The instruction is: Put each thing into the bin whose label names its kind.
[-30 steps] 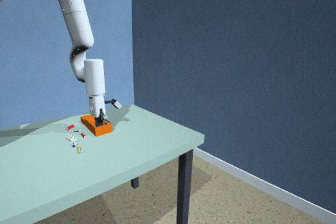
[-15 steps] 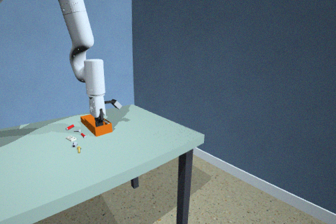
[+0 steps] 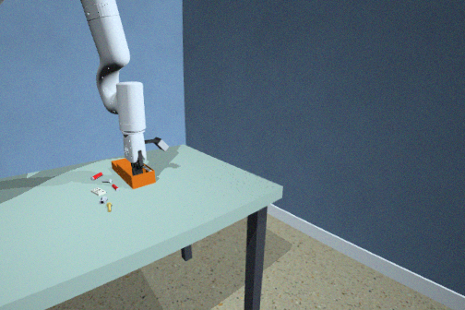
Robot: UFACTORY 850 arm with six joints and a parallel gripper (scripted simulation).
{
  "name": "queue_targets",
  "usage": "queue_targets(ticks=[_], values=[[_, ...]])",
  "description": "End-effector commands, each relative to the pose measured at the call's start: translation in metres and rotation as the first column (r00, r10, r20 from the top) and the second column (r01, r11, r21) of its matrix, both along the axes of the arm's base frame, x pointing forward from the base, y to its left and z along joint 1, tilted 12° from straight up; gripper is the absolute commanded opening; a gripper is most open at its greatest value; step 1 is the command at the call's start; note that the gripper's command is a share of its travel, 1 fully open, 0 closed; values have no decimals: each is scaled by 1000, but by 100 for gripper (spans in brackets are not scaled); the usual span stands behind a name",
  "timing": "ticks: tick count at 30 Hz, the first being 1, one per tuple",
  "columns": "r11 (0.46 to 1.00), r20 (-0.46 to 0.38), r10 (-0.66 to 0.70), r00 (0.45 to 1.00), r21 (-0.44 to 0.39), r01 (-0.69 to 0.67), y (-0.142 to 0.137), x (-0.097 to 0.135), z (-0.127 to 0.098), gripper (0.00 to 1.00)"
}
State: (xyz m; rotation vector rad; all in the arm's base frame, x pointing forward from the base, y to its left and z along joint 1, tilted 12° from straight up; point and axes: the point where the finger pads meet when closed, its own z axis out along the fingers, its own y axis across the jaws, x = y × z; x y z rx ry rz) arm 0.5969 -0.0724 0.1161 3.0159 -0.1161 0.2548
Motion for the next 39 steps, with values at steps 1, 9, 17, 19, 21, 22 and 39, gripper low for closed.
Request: queue_targets(ticks=[1,9,17,19,21,22,39], values=[[1000,2,0,1000,0,0,0,1,1,7],[1000,2,0,1000,0,0,0,1,1,7],[1000,2,0,1000,0,0,1,-1,10,7],[1000,2,0,1000,0,0,1,-1,11,7],[1000,2,0,1000,0,0,1,-1,13,7],[1000,2,0,1000,0,0,2,-1,14,7],[1000,2,0,1000,0,0,5,-5,38,7]])
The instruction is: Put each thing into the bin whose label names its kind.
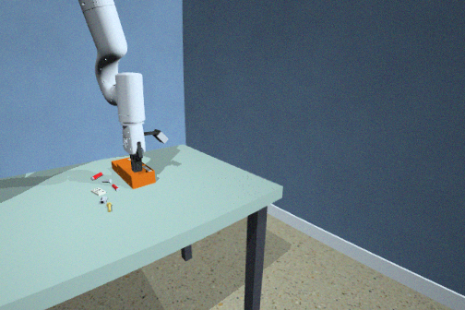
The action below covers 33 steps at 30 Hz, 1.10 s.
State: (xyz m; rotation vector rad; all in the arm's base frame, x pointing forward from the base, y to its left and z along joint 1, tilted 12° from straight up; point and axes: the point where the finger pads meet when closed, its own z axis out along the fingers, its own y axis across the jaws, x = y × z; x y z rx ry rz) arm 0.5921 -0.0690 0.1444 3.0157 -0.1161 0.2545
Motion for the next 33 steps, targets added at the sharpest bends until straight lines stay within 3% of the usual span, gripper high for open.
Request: queue_targets(ticks=[1,6,15,30,33], values=[[1000,2,0,1000,0,0,2,-1,14,7],[1000,2,0,1000,0,0,4,-4,31,7],[1000,2,0,1000,0,0,9,-4,30,7],[1000,2,0,1000,0,0,83,1,22,7],[1000,2,0,1000,0,0,87,1,22,7]])
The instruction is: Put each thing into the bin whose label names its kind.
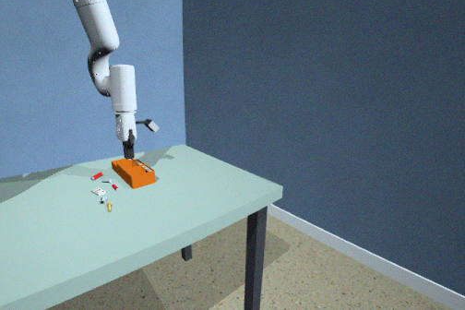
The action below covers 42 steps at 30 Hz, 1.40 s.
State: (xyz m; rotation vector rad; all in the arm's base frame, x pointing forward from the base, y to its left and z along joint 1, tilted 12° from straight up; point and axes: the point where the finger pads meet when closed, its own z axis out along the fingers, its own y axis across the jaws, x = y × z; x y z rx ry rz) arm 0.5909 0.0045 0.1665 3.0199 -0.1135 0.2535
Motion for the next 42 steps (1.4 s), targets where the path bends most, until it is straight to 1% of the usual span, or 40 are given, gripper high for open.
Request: queue_targets(ticks=[1,6,14,16,30,42], values=[[1000,3,-2,1000,-3,2,14,2,-1,7],[1000,3,-2,1000,-3,2,14,2,-1,7],[1000,3,-2,1000,-3,2,11,6,-21,7],[1000,3,-2,1000,-3,2,11,6,-21,7],[1000,3,-2,1000,-3,2,7,12,-58,7],[1000,3,-2,1000,-4,2,7,12,-59,7]])
